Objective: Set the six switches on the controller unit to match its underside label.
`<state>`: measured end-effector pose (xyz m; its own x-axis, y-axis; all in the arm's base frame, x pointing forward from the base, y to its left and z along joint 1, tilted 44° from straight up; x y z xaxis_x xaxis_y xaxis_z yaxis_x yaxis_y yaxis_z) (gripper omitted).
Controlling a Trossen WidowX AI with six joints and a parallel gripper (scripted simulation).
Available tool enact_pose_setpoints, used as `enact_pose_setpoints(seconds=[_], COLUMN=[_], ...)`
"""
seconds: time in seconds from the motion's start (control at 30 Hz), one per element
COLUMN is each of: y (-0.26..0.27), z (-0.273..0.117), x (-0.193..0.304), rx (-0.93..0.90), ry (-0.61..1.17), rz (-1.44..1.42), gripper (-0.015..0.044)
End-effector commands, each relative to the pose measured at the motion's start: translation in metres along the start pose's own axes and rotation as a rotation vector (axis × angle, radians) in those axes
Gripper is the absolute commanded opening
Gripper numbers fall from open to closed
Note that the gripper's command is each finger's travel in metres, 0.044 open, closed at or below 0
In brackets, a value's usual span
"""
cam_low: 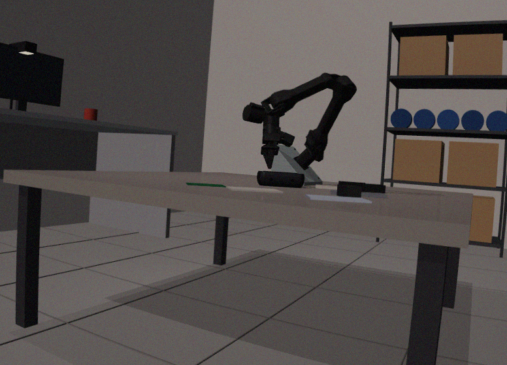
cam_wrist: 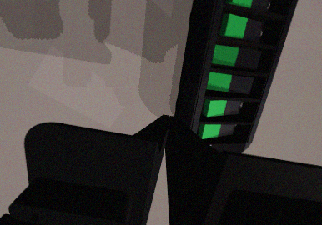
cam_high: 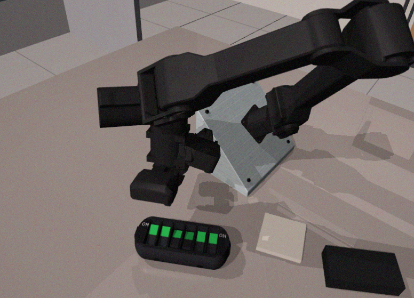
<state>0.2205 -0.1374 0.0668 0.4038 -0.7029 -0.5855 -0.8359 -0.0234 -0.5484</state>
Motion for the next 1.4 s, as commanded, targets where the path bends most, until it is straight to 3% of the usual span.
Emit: enact_pose_setpoints(seconds=[0.0, 0.27, 1.37], y=[-0.031, -0.079, -0.068], z=[-0.005, -0.01, 0.031], x=[-0.022, -0.088, -0.087], rx=[-0.079, -0.25, -0.248], ry=[0.005, 0.003, 0.001], rz=[-0.015, -0.036, -0.036], gripper=[0.0, 0.0, 0.0])
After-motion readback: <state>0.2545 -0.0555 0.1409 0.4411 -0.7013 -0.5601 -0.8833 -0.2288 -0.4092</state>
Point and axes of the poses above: the point midway between the two fingers, 35 mm back from their tips, its own z axis out along the fingers, its own y axis across the jaws, x = y × z, the point moved 10 cm from there along -z, back along the fingers, and after that the axes turned 2 degrees about -z, right-handed, at the moved point
